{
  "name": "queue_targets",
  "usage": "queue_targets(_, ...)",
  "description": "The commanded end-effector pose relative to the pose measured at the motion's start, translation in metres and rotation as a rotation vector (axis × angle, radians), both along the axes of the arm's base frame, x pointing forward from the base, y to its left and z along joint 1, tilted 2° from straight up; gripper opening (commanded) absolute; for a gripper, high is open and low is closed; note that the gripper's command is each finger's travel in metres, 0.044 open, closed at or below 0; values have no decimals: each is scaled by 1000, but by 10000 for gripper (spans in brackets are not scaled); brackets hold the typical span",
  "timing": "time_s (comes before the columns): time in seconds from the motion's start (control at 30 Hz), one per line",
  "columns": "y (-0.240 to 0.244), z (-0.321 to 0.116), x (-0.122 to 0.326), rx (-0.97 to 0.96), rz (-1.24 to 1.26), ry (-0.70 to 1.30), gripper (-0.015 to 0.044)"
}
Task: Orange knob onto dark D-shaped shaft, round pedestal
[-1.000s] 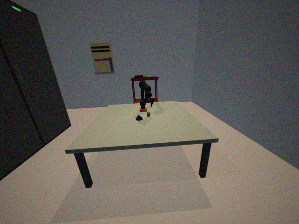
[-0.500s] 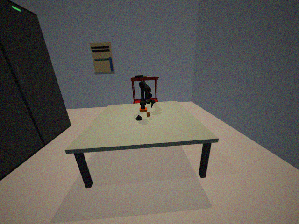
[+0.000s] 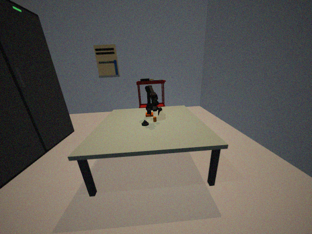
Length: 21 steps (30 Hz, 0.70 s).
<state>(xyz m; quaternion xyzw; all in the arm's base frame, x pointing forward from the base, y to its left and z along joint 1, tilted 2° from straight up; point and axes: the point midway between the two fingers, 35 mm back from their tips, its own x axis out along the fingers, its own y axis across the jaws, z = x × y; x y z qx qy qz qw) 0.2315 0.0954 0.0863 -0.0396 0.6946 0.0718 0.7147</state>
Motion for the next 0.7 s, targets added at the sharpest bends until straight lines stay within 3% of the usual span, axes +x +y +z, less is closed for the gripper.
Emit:
queue_targets(0.0,0,-7,1,-3,-7,0,440)
queue_targets(0.67,2,-40,3,-3,-7,1,440)
